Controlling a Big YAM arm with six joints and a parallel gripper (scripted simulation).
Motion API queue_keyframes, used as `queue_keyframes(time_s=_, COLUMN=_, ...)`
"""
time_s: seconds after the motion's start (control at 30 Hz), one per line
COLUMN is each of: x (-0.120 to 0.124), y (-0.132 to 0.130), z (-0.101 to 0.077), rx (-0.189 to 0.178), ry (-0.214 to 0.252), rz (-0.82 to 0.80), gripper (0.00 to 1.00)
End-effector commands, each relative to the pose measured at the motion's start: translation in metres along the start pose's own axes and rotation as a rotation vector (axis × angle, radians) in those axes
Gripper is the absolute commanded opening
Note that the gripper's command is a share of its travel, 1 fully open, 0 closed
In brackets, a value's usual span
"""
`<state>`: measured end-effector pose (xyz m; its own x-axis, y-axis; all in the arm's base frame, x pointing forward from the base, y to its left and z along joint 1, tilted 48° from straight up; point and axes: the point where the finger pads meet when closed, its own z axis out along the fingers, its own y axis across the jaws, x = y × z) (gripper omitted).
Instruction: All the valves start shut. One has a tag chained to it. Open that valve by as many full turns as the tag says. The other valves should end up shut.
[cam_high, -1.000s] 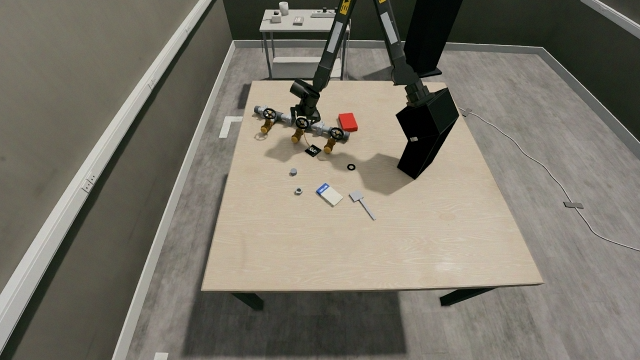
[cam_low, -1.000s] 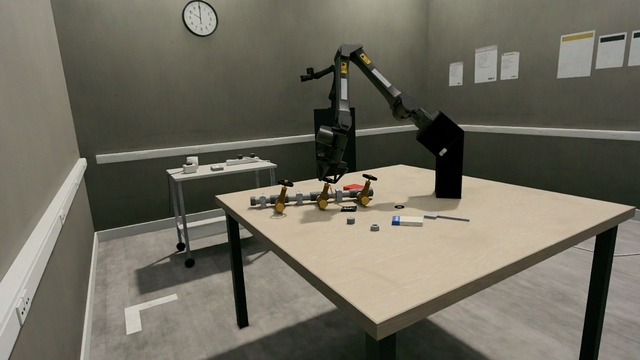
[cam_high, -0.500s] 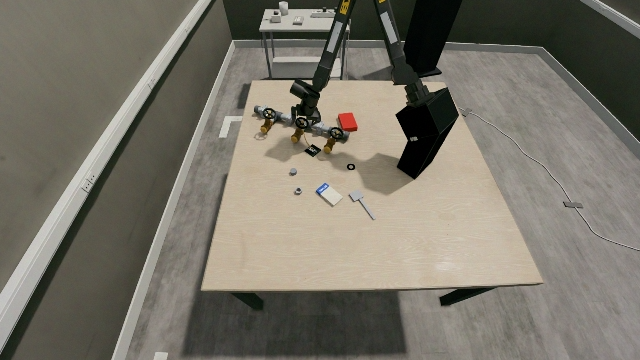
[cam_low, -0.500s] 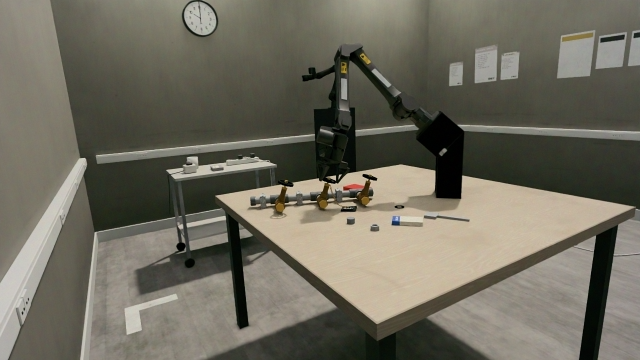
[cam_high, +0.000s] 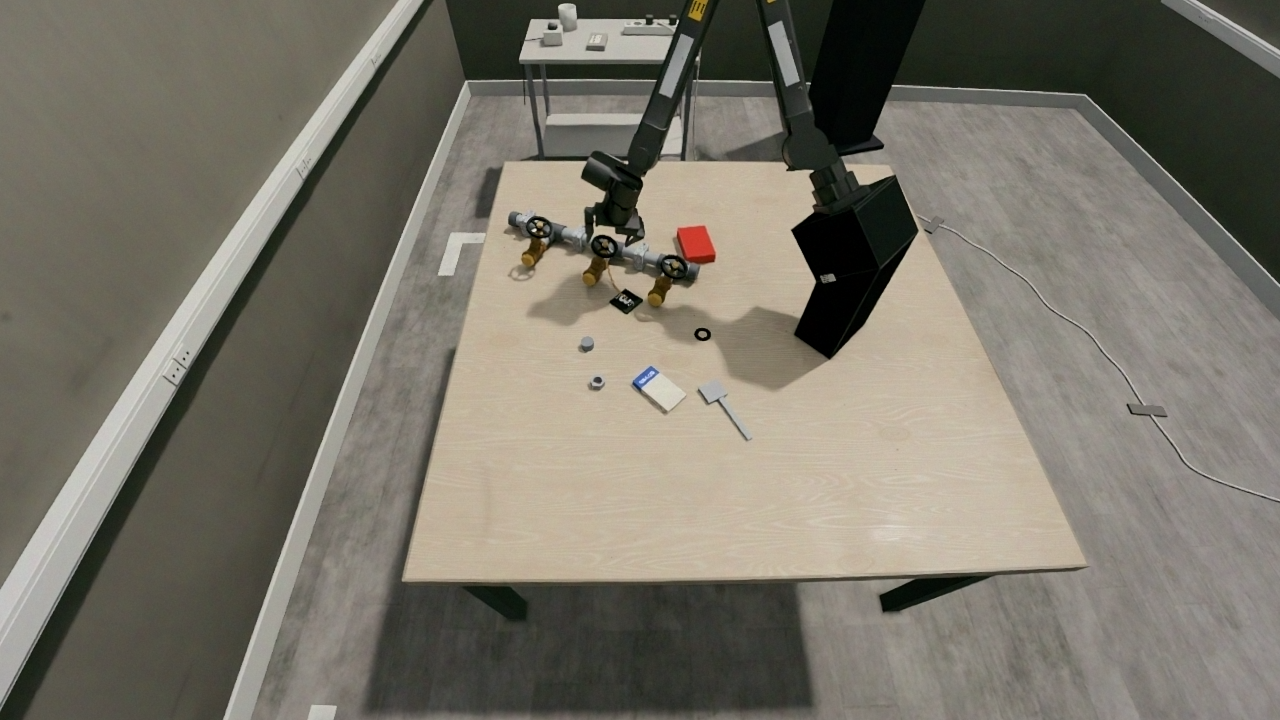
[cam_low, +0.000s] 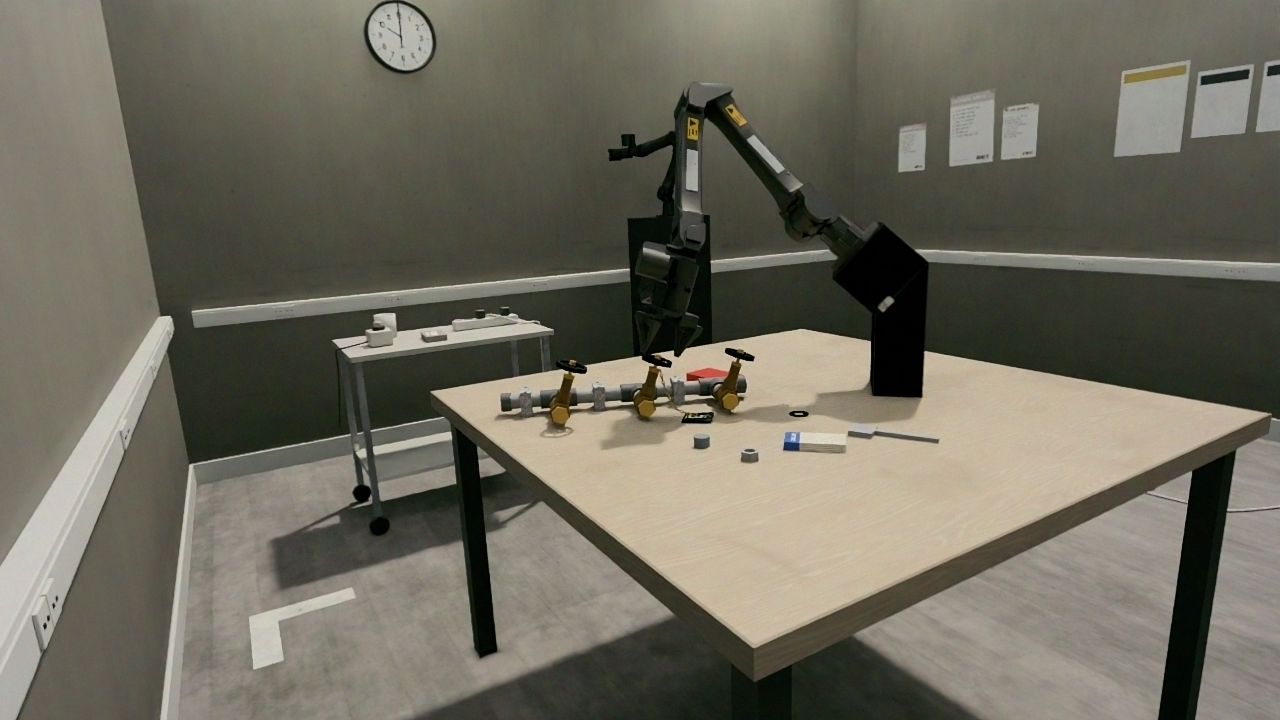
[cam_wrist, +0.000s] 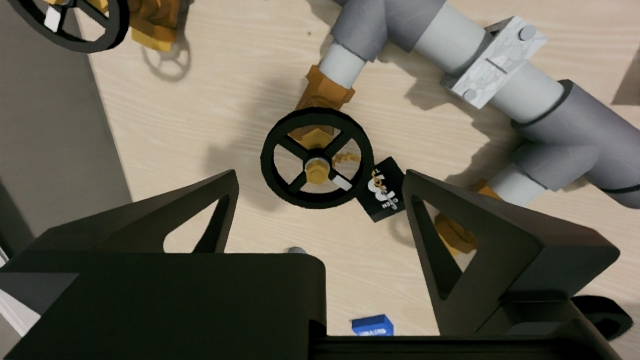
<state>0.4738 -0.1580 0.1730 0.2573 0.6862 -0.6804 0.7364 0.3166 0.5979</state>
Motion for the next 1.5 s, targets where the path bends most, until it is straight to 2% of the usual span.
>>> queue_keyframes(time_s=0.0, x=-0.002, y=0.01, z=-0.019, rx=-0.028, ry=0.002, rz=0.018, gripper=1.0)
queue_keyframes(time_s=0.17, x=-0.002, y=0.009, z=-0.031, rx=-0.028, ry=0.002, rz=0.018, gripper=1.0)
queue_keyframes(time_s=0.57, x=-0.002, y=0.008, z=-0.045, rx=-0.029, ry=0.002, rz=0.018, gripper=1.0)
queue_keyframes(time_s=1.47, x=-0.004, y=0.006, z=-0.045, rx=-0.026, ry=0.0, rz=0.019, gripper=1.0)
